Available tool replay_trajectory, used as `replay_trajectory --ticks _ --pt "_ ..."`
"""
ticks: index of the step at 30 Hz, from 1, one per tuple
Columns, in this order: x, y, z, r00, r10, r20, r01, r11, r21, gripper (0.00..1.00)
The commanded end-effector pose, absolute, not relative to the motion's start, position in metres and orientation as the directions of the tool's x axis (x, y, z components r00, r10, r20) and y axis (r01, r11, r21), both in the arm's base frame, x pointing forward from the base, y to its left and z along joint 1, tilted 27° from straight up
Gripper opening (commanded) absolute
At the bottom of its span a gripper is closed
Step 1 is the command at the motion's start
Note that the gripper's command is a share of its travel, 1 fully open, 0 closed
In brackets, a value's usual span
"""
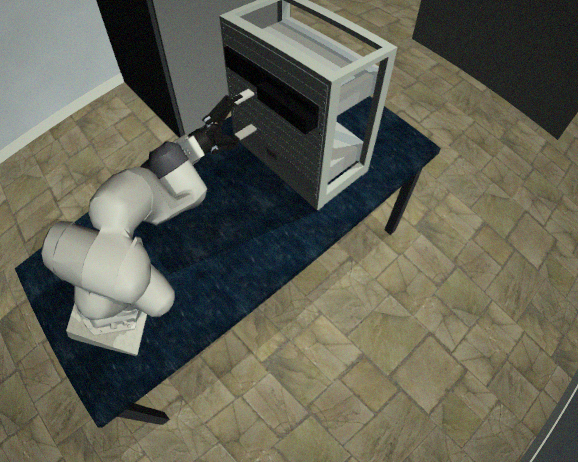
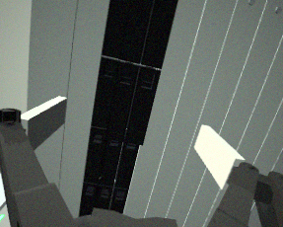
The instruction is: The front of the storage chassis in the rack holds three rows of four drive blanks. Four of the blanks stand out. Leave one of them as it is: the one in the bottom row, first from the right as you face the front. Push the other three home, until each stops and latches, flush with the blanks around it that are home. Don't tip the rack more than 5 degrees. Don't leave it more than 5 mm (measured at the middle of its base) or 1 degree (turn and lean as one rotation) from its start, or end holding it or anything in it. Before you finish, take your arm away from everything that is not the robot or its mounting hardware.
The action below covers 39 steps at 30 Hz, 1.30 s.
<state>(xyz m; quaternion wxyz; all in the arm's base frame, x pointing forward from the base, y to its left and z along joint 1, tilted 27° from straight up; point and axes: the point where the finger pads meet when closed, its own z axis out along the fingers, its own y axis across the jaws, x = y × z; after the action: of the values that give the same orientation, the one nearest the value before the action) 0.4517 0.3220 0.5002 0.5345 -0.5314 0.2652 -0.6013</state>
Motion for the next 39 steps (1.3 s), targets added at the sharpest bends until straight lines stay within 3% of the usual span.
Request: replay_trajectory --ticks 1,20,21,39 --pt "0.4523 0.322 0.5013 0.136 -0.926 0.353 0.363 -0.285 -0.887 1.0" --pt "0.4523 0.322 0.5013 0.136 -0.926 0.353 0.363 -0.285 -0.887 1.0" --pt "0.4523 0.322 0.5013 0.136 -0.926 0.353 0.363 -0.285 -0.887 0.0" --pt "0.4523 0.322 0.5013 0.136 -0.926 0.353 0.363 -0.285 -0.887 0.0"
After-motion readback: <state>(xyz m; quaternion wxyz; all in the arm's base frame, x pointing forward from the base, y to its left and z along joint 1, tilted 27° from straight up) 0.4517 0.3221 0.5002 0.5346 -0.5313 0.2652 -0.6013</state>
